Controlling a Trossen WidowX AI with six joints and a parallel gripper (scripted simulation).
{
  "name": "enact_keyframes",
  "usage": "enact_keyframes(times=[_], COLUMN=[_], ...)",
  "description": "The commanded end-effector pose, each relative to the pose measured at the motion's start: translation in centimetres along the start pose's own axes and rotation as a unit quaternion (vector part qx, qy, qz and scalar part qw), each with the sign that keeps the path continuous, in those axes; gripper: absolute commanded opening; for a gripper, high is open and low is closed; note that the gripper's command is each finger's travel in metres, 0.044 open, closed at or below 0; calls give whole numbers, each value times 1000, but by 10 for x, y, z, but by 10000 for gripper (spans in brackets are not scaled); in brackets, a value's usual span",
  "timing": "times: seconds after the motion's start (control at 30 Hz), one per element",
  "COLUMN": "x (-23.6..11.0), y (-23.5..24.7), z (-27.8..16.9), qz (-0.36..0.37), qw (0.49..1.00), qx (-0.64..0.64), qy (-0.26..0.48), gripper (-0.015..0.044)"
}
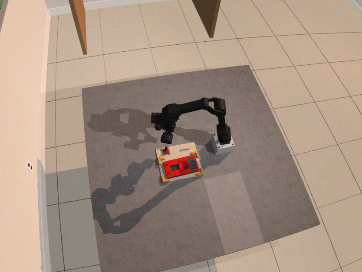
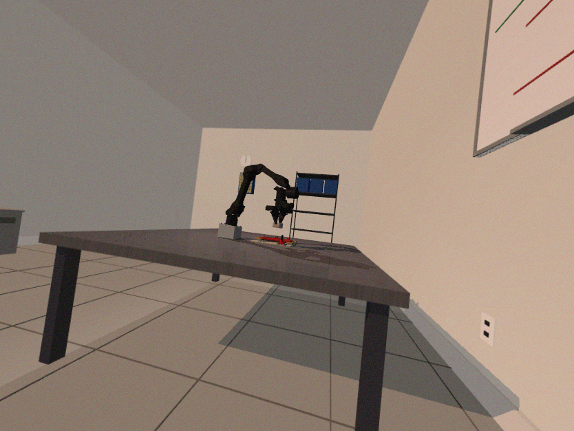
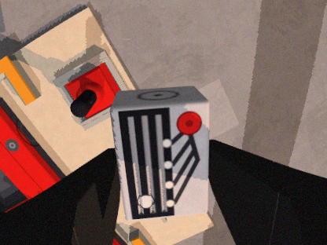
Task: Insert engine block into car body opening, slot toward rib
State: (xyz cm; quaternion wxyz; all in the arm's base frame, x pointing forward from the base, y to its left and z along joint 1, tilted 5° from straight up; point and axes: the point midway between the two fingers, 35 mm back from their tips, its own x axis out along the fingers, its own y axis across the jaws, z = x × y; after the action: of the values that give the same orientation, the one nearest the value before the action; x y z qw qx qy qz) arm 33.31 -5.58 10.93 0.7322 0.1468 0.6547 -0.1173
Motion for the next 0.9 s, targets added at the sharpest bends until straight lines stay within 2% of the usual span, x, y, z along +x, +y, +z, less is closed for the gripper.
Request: enact_keyframes(times=[0.0, 0.87], x=[8, 34], y=[12, 87], z=[-4, -28], qz=[-2, 2], qw=[1000, 991], qx=[-16, -131], qy=[5, 5], gripper=[0, 0])
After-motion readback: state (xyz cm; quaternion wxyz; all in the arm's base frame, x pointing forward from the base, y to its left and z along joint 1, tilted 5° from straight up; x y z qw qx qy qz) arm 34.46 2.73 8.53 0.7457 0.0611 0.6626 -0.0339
